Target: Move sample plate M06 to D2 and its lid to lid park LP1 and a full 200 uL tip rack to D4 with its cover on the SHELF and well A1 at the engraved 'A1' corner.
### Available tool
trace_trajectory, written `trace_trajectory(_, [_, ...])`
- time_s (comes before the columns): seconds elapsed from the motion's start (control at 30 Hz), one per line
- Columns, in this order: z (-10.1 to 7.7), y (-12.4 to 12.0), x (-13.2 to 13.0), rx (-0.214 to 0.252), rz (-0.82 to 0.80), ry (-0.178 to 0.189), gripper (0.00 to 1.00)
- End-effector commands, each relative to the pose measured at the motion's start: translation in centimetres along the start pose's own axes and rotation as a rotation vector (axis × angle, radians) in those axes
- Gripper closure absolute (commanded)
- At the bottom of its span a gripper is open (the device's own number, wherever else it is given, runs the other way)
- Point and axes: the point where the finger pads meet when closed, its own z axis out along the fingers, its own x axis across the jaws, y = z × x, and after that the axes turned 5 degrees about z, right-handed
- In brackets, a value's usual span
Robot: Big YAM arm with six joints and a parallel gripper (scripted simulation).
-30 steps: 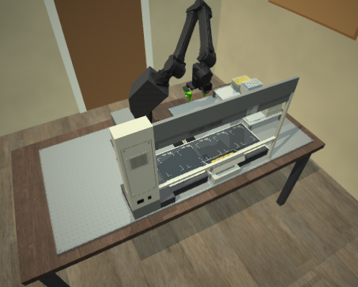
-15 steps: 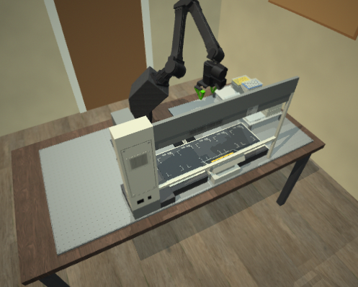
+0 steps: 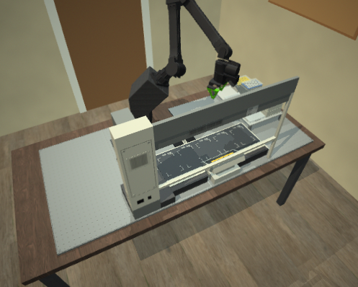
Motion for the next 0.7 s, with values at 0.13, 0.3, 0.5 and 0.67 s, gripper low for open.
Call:
trace_trajectory(0.13, [-1.4, 3.7, 3.3, -0.057, -0.134, 0.017, 0.0])
trace_trajectory(0.3, [-1.5, 5.0, 5.6, -0.06, -0.231, 0.018, 0.0])
trace_trajectory(0.5, [-1.6, 6.6, 8.3, -0.063, -0.348, 0.02, 0.0])
trace_trajectory(0.67, [-1.6, 7.6, 10.1, -0.065, -0.426, 0.02, 0.0])
